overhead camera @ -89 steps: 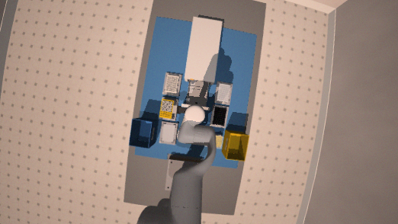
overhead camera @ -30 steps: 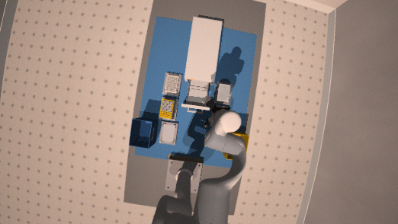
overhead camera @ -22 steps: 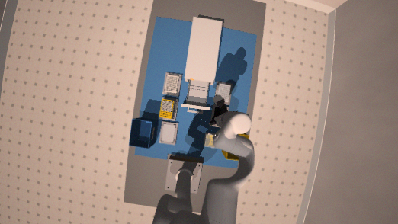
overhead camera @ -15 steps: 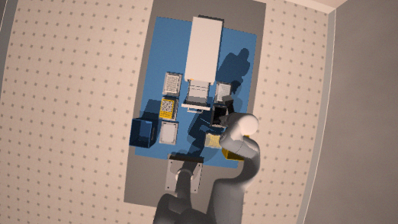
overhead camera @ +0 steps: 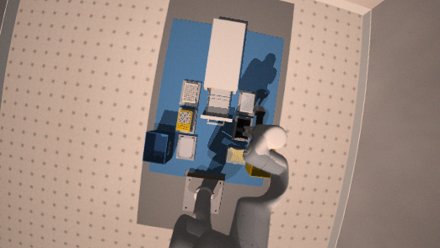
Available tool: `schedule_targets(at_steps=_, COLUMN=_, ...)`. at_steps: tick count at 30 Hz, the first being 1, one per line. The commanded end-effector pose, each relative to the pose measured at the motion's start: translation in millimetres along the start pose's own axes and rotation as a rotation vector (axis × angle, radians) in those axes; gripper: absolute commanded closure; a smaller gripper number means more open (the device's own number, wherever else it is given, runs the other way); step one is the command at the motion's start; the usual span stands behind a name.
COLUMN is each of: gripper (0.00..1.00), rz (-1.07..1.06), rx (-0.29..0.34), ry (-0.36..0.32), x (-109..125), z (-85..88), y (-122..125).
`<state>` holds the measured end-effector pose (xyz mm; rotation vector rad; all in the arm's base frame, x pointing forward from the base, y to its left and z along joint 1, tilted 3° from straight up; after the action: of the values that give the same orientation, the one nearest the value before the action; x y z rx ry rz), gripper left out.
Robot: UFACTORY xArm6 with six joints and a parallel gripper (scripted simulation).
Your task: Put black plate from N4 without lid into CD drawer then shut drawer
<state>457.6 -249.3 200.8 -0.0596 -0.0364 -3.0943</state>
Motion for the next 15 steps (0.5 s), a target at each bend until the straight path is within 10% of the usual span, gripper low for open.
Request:
schedule_targets(at_steps=1, gripper=0.00, rz=-0.014, rx=0.006, ry=0.001, x=-1.0, z=2.0, y=0.4)
schedule_targets(at_steps=15, gripper=0.00, rz=-0.014, rx=0.006, ry=0.001, x=-1.1, z=-9.6, y=0.4)
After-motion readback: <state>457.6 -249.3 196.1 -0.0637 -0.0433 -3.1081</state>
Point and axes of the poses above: the point where the finger pads meet when closed, its own z axis back along the fingers, its own y axis across the jaws, x = y × z, the point moved 8 cm from there along z, back along the fingers, and after that the axes turned 10 degrees about z, right-handed, at the moved point
